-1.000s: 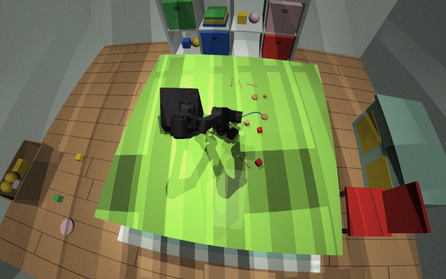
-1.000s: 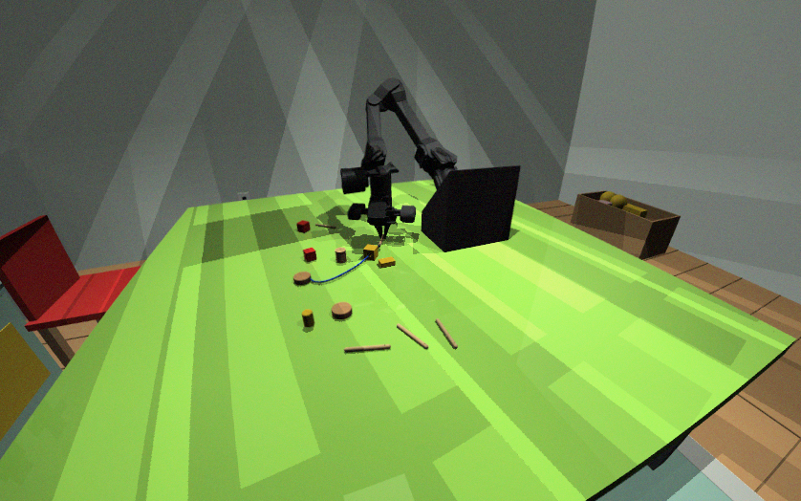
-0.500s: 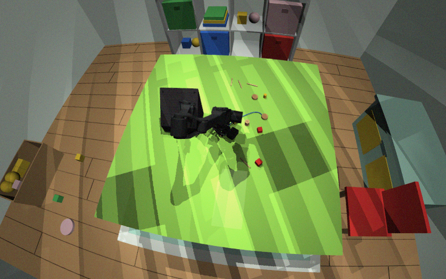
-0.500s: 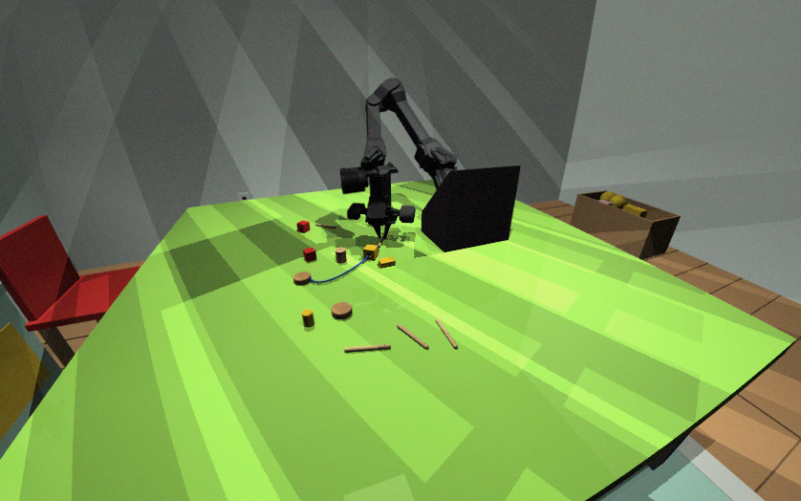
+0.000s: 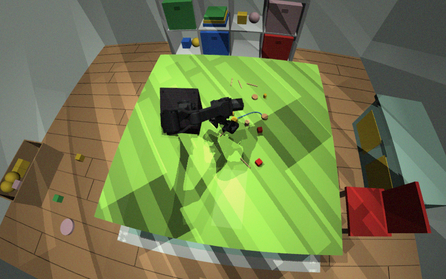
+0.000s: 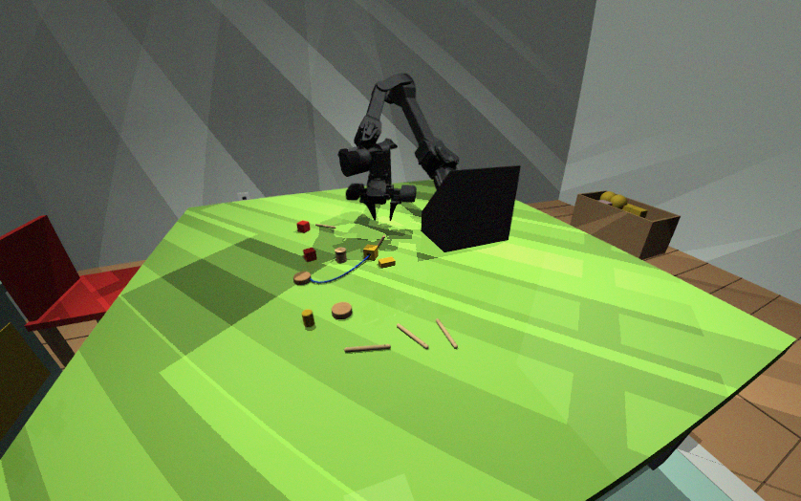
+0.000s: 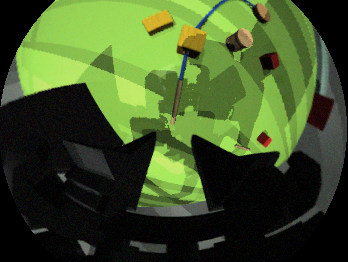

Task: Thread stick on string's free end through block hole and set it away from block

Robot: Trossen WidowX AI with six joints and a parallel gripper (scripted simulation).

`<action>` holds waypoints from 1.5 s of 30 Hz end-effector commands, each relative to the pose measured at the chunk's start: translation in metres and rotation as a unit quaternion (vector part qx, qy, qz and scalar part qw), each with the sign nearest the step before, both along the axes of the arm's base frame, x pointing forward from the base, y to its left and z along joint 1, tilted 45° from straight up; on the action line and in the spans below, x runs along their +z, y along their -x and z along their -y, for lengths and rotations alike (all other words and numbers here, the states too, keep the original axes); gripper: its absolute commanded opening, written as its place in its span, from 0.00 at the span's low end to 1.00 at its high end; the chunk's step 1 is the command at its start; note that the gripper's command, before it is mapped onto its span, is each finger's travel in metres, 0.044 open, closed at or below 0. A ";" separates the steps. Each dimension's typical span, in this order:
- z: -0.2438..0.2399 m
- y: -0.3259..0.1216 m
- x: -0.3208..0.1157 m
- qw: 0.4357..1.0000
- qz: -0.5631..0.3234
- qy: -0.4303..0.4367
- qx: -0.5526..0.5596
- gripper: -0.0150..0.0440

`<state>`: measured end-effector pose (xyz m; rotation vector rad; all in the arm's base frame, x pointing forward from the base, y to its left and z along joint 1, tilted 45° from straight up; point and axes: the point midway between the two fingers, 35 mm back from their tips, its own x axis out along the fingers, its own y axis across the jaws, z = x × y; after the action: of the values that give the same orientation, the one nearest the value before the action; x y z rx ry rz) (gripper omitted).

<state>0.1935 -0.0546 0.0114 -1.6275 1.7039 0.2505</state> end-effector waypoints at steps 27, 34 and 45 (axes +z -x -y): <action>-0.028 0.006 0.031 1.000 0.003 0.004 0.003 1.00; -0.028 0.006 0.031 1.000 0.003 0.004 0.003 1.00; -0.028 0.006 0.031 1.000 0.003 0.004 0.003 1.00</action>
<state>0.1879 -0.0271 0.0423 -1.6371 1.6984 0.2412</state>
